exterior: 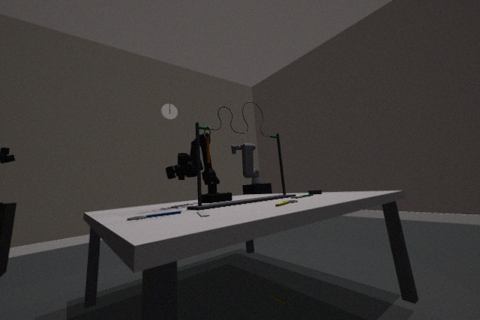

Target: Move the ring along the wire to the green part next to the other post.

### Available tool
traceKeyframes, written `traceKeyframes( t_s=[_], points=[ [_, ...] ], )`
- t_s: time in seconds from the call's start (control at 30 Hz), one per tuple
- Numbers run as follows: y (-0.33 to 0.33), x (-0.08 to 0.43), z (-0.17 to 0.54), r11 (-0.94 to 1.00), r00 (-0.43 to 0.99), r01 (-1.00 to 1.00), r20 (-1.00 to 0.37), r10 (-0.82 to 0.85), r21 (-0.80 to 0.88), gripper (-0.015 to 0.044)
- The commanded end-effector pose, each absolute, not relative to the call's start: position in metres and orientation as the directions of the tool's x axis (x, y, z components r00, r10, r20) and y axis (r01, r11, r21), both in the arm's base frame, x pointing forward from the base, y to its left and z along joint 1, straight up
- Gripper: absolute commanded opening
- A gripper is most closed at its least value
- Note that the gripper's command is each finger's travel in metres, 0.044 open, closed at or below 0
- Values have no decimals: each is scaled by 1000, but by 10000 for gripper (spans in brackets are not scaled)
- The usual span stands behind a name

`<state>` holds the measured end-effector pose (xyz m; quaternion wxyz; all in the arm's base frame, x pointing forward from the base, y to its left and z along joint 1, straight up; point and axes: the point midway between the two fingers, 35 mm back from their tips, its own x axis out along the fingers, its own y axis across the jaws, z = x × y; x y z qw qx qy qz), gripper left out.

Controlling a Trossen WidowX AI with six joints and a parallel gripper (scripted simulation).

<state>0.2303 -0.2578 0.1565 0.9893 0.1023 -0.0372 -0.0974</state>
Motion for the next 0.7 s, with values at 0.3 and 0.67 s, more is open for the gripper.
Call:
traceKeyframes(
  t_s=[0.3, 0.67],
  points=[
    [-217, 264, 137, 995, 995, -94, 14, 95, -21, 160],
    [-211, 313, 186, 995, 995, -94, 19, 95, -22, 160]
  ],
)
